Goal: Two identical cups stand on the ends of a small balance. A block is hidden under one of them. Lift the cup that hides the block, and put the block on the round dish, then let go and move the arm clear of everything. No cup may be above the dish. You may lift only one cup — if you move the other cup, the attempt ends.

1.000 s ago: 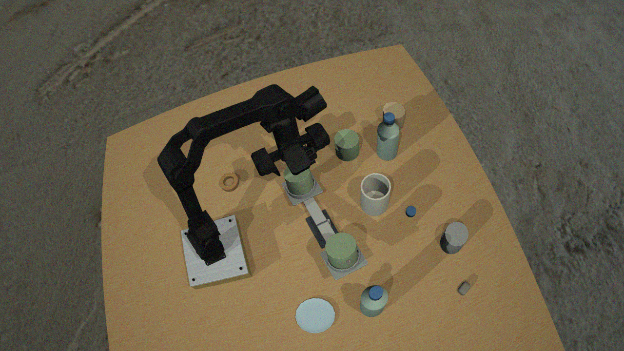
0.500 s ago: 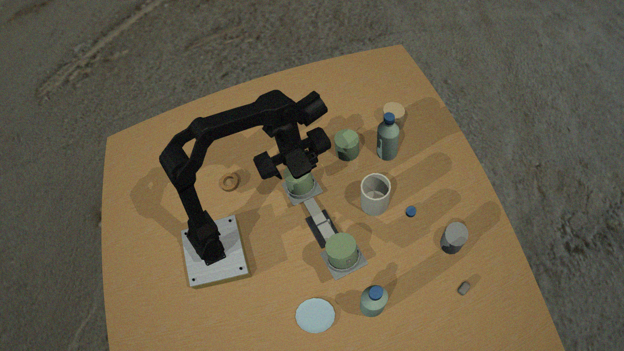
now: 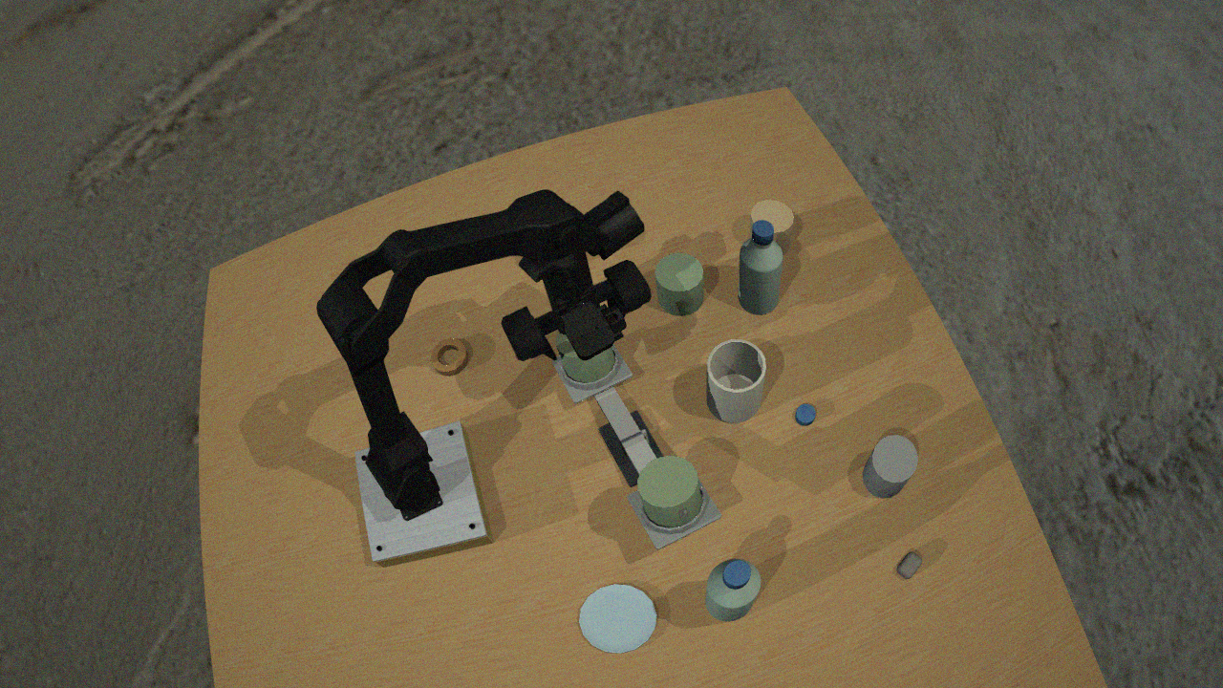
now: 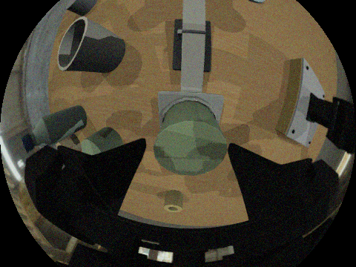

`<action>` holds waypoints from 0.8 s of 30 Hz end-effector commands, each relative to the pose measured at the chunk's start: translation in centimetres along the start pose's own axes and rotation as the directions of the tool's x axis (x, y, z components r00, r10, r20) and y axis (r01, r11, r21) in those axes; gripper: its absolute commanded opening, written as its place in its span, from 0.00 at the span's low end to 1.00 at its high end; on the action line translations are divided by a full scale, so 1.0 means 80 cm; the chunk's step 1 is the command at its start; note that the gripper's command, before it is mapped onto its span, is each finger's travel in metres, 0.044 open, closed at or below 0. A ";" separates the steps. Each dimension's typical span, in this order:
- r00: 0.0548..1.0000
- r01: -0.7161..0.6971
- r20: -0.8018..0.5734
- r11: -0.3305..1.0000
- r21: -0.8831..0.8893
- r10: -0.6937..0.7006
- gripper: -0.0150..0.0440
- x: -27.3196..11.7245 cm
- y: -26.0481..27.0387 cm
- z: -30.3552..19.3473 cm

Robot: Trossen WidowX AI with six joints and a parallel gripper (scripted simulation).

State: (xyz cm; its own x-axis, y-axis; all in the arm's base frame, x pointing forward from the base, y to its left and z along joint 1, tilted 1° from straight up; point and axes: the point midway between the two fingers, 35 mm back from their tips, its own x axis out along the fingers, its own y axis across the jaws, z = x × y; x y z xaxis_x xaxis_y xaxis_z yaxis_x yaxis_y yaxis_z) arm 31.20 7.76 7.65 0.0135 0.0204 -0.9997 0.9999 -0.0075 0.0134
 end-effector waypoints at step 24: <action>1.000 0.009 0.006 1.000 0.003 -0.009 0.80 0.043 -0.003 0.002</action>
State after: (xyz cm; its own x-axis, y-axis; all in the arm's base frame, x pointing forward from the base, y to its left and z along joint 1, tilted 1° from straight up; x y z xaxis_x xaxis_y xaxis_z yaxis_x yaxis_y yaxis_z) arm 30.96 7.75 4.41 0.0066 0.0188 -0.9998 1.0000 -0.0075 0.0065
